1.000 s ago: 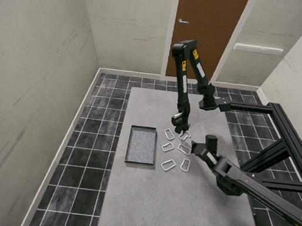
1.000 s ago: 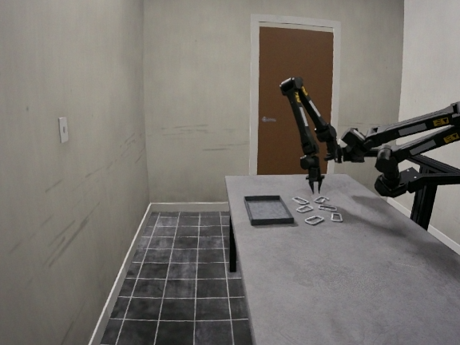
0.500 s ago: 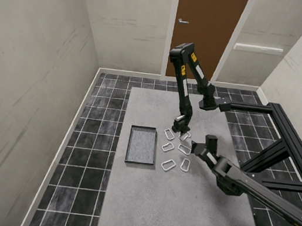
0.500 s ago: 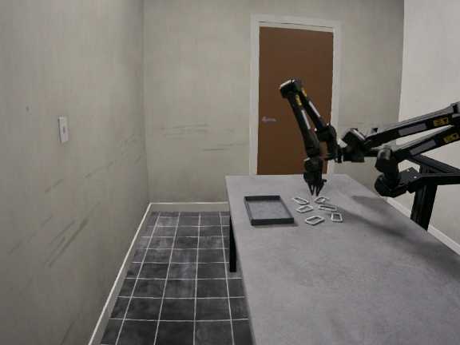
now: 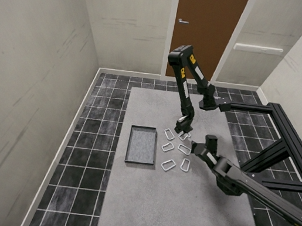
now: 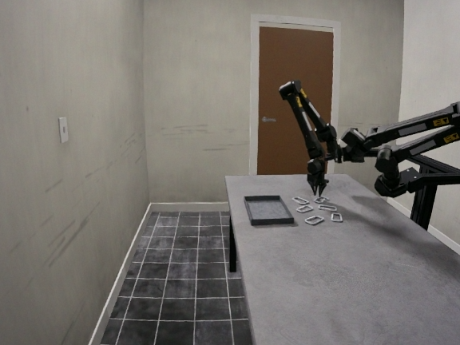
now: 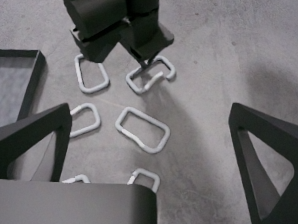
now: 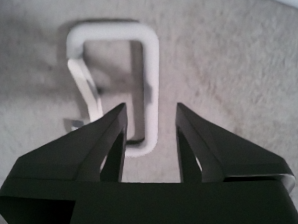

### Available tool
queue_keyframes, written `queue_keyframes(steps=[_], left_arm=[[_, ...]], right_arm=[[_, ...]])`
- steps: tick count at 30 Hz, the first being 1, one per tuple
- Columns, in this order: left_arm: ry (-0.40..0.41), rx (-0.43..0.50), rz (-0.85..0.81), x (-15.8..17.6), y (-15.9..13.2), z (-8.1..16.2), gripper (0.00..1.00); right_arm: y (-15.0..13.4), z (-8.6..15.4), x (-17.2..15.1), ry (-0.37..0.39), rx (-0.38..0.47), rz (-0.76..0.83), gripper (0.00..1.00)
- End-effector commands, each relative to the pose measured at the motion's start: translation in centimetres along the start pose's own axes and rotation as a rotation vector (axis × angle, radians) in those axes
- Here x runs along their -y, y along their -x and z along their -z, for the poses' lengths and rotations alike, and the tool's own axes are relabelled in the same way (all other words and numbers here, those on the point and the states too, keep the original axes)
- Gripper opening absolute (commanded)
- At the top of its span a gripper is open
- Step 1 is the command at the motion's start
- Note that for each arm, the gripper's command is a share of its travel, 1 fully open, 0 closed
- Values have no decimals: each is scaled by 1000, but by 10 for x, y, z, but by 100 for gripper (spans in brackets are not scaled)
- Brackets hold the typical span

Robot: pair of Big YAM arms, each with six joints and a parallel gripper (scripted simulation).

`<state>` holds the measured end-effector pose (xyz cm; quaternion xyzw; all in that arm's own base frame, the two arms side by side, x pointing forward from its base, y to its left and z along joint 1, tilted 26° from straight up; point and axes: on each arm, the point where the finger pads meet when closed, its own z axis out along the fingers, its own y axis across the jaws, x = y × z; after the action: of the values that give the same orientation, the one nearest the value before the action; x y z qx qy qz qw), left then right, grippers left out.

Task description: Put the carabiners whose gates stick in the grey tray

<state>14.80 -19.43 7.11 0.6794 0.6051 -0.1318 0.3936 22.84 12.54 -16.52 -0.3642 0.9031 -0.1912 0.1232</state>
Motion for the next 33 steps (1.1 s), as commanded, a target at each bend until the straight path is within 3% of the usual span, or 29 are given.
queue_keyframes(steps=[1, 12, 21, 33], left_arm=[[1, 2, -16, -2, 2, 1, 100], [1, 2, -16, -2, 2, 1, 100], [1, 2, -16, -2, 2, 1, 100], [1, 2, -16, -2, 2, 1, 100]], right_arm=[[2, -9, 2, -2, -4, 5, 31], [2, -22, 2, 0, -5, 5, 31], [7, -18, 1, 0, 11, 10, 31], [4, -17, 1, -1, 3, 7, 14]])
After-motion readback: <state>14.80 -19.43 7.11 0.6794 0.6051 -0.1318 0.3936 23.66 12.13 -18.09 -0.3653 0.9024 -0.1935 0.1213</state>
